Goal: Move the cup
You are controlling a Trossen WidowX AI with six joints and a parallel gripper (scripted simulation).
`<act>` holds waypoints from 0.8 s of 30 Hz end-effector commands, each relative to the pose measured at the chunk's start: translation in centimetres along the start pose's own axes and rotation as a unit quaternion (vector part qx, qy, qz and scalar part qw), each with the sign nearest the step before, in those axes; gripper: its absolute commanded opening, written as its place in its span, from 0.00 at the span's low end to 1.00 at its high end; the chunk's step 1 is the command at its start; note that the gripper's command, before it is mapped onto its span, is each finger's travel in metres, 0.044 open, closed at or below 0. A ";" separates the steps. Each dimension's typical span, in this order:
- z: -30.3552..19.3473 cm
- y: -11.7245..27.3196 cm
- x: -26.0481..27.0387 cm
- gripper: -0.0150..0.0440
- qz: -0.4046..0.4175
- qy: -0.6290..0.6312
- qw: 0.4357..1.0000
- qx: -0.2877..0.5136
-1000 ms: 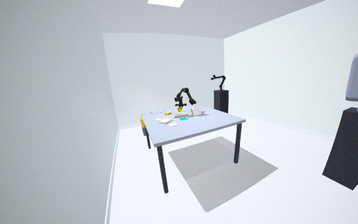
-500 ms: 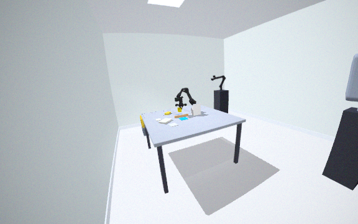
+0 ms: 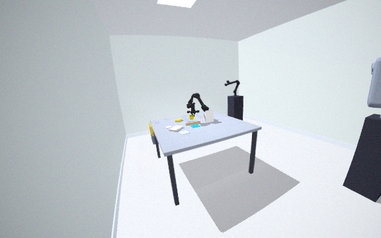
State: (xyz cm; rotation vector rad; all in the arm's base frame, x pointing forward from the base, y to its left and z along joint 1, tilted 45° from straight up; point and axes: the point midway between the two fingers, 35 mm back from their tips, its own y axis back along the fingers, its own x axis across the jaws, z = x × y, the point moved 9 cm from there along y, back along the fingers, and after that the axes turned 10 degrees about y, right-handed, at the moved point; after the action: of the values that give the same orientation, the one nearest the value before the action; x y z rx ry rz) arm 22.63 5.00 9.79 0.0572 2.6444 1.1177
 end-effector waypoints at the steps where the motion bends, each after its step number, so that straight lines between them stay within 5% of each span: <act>1: 0.8 0.0 0.1 0.25 0.001 -0.003 1.000 -0.002; 24: 5.4 0.2 1.1 0.25 0.001 -0.003 1.000 -0.003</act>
State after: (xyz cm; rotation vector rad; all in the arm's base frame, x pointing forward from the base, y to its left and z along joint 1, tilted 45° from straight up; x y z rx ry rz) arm 22.81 8.59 6.53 0.0581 2.6426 1.1202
